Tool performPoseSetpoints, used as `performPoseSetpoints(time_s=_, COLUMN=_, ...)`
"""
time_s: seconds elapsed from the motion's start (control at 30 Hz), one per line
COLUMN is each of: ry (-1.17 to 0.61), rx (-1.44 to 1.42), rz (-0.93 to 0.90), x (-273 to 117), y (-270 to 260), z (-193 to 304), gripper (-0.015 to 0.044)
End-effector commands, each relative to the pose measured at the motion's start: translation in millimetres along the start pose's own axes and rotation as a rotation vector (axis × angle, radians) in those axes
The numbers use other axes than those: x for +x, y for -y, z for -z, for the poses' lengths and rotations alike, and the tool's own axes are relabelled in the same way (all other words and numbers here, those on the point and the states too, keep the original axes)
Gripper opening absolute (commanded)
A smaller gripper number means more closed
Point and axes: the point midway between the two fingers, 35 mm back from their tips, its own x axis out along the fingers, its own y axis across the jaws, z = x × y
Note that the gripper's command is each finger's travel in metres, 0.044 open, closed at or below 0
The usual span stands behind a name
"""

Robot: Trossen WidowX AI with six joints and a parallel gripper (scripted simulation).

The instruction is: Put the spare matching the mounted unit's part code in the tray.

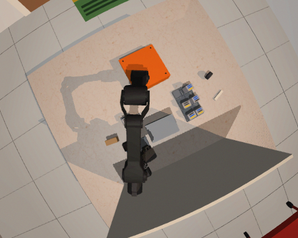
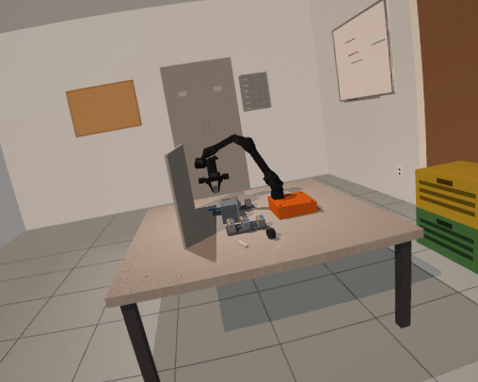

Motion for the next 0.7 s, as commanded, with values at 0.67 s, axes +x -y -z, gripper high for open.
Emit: performPoseSetpoints(time_s=0.67, ry=-0.002, rx=-0.003, rz=-0.002, x=23.8, y=1.1, z=0.8, gripper=0.0)
